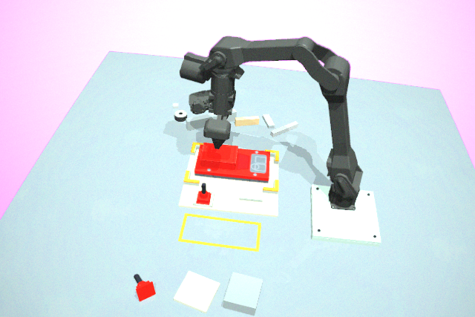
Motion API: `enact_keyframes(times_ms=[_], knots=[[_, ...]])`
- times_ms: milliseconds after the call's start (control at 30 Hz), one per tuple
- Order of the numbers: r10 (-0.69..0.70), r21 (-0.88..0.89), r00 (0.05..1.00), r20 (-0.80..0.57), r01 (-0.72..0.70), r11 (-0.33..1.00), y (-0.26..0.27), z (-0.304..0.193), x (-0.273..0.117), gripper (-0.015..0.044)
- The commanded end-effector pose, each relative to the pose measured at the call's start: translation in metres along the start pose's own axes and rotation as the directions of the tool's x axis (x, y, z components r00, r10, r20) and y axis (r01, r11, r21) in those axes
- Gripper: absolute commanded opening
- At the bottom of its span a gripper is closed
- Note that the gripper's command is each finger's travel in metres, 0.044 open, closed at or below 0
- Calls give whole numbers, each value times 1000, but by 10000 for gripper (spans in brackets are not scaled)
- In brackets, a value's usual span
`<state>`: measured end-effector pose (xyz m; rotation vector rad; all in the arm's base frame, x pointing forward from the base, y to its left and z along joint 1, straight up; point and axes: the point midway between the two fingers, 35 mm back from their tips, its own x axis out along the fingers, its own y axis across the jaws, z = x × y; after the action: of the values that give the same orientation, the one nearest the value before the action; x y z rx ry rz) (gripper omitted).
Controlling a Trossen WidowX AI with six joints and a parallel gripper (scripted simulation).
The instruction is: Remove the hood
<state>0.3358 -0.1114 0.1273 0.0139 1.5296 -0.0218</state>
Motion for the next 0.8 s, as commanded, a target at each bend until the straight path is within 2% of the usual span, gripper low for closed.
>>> enact_keyframes(times_ms=[0, 767], knots=[[-6, 0, 1000, -15, 6, 1000, 1, -2, -1, 440], [-6, 0, 1000, -15, 6, 1000, 1, -1, 17, 440]])
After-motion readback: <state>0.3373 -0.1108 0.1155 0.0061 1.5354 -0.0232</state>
